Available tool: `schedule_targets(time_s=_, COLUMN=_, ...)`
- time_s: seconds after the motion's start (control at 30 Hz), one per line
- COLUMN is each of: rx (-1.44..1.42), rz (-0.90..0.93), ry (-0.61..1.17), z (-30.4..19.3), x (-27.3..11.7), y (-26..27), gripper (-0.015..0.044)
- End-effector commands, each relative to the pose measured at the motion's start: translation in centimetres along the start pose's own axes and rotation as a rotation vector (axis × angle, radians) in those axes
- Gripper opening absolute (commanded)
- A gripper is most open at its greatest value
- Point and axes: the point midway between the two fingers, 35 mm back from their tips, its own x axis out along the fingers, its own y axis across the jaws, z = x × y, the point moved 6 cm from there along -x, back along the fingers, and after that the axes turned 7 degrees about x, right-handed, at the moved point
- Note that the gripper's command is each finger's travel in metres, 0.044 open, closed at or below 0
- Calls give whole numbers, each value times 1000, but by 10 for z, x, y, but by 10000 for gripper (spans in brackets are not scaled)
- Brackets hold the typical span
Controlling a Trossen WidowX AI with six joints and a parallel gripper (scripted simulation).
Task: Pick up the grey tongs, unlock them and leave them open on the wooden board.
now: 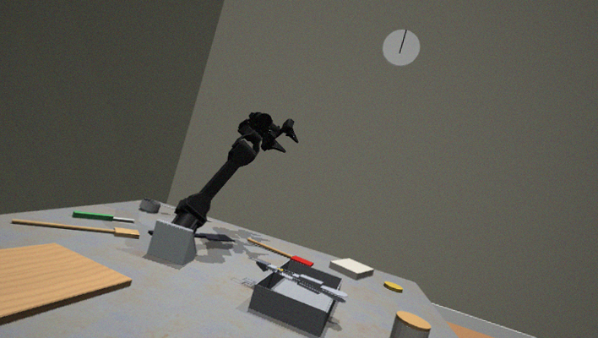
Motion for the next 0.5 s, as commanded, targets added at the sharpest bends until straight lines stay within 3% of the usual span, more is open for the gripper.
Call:
schedule_targets(time_s=0.0, rx=-4, rz=3, ry=2, z=0, x=0, y=0, gripper=374)
schedule_targets(time_s=0.17, rx=-95, rz=62, ry=31, z=-2, x=-2, y=-3, gripper=260)
schedule_targets(time_s=0.47, rx=-525, rz=313, ry=135, z=-15, x=2, y=-41, gripper=260)
